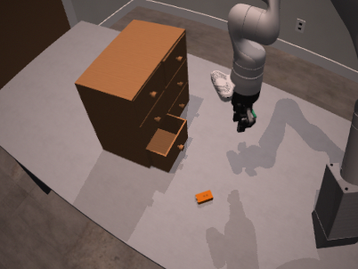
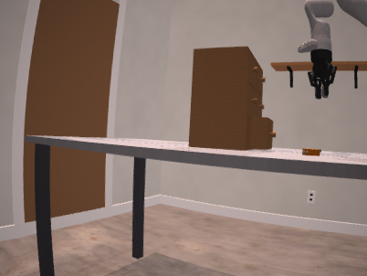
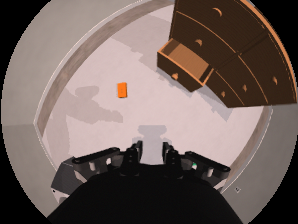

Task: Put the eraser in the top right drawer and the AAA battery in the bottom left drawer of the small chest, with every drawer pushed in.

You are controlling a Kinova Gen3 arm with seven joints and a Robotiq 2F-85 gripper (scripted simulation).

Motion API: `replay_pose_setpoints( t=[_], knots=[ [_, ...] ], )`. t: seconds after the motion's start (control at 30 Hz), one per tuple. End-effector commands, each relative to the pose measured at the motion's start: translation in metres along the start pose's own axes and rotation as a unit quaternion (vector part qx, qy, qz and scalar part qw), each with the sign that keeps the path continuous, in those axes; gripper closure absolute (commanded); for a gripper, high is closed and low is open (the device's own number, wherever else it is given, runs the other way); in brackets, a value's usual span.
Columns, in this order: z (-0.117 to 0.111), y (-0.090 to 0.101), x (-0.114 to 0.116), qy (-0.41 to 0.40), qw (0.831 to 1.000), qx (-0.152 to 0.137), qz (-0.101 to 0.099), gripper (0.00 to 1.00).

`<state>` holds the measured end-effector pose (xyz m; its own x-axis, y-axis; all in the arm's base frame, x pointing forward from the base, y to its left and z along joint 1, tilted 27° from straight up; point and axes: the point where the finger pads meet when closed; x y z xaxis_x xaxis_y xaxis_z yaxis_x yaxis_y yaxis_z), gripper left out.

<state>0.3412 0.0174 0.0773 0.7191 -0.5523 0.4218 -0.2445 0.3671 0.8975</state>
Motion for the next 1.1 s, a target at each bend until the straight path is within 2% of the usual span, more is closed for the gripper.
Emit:
replay_pose_setpoints(
  t=[0.0, 0.23, 0.47, 0.53, 0.77, 1.03, 1.07],
  knots=[
    [0.001, -0.006, 0.007, 0.006, 1.000, 0.000, -0.007, 0.67],
    [0.009, -0.019, 0.027, 0.106, 0.994, 0.002, -0.007, 0.67],
    [0.020, -0.033, 0.048, 0.203, 0.979, 0.004, -0.007, 0.67],
    [0.020, -0.033, 0.048, 0.203, 0.979, 0.004, -0.007, 0.67],
    [0.034, -0.047, 0.069, 0.300, 0.954, 0.005, -0.005, 0.67],
    [0.053, -0.062, 0.091, 0.405, 0.914, 0.004, -0.003, 0.67],
    [0.053, -0.062, 0.091, 0.405, 0.914, 0.004, -0.003, 0.67]
  ],
)
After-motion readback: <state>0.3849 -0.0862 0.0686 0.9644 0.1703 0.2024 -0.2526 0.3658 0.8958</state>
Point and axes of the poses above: the point where the finger pads meet when closed, its own y axis back along the fingers, its own x axis across the jaws, z = x × y, and after that the axes turned 7 degrees about y, right-handed
